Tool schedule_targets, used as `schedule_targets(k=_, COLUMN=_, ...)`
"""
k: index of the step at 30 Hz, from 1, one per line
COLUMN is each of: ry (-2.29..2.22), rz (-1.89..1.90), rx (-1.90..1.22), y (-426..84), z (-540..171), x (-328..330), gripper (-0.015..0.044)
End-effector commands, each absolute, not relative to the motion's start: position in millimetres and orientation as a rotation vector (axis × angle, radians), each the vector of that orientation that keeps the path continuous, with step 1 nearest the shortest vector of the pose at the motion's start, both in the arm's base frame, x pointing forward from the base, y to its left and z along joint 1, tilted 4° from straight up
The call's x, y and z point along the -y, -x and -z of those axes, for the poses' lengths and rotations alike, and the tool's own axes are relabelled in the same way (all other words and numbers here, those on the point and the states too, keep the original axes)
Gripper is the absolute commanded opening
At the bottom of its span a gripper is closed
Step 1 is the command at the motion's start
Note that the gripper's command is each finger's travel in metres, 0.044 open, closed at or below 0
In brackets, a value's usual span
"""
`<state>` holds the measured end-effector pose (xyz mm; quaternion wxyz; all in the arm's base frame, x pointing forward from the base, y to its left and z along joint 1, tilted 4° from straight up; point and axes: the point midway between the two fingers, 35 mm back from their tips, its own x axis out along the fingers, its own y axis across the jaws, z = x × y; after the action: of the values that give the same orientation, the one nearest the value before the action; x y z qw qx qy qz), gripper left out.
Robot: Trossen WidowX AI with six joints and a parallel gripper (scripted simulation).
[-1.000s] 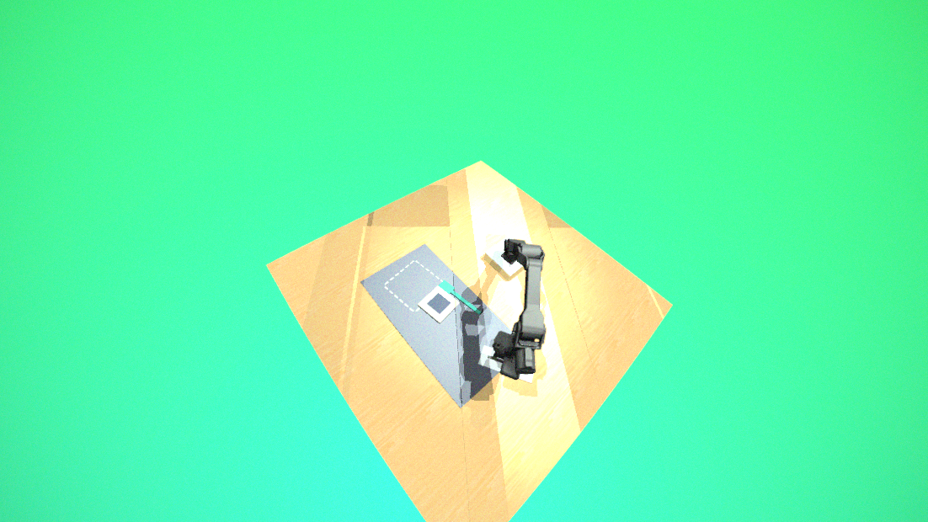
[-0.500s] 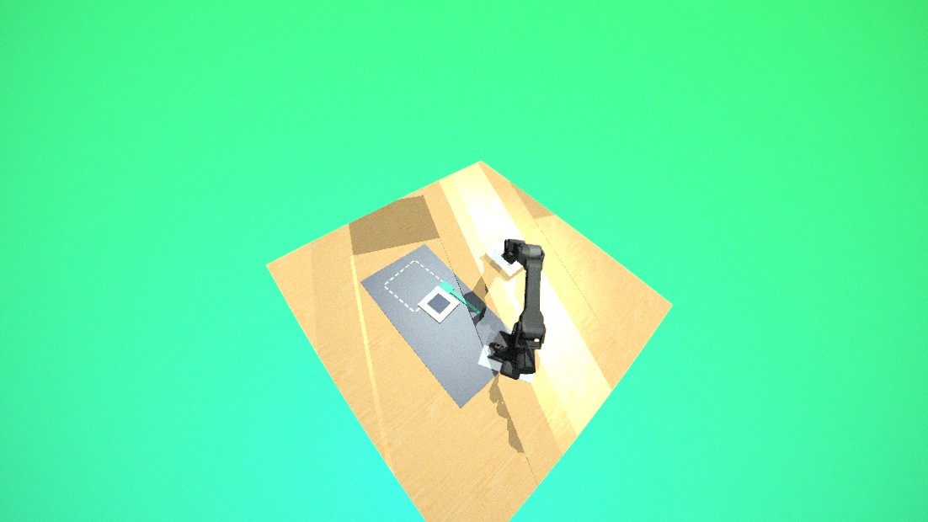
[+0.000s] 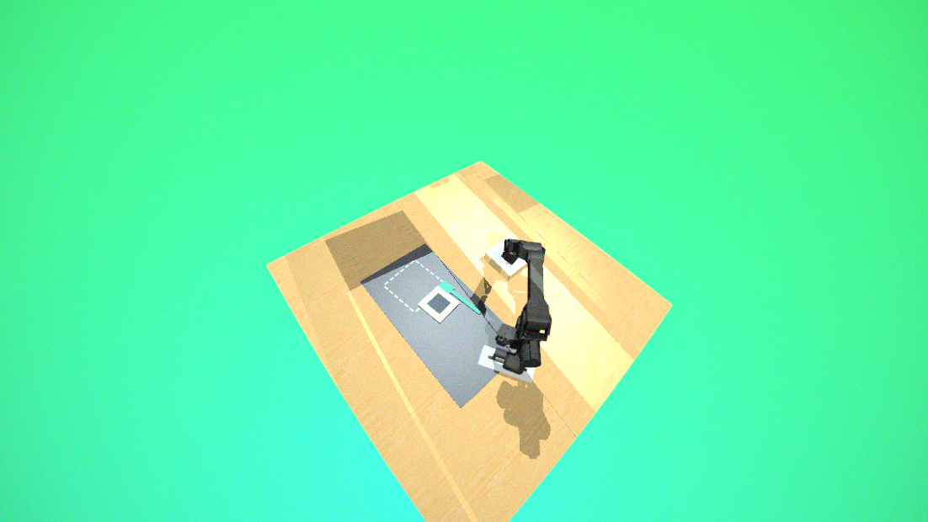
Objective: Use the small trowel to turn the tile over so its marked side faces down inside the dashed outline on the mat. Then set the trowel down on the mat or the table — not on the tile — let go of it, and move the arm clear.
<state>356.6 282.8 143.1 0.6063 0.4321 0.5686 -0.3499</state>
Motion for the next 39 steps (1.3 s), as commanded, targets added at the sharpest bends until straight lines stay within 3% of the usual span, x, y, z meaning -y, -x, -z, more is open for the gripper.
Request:
schedule_targets(k=1, ry=-0.963, rz=0.798, rx=-1.333, y=-358, z=-139, x=-285, gripper=0.0270)
schedule_targets(k=33, ry=-0.963, rz=0.798, rx=-1.332, y=-362, z=-94, x=-288, gripper=0.0270)
schedule_targets(k=39, ry=-0.963, rz=0.798, rx=-1.332, y=-362, z=-94, x=-288, gripper=0.0132)
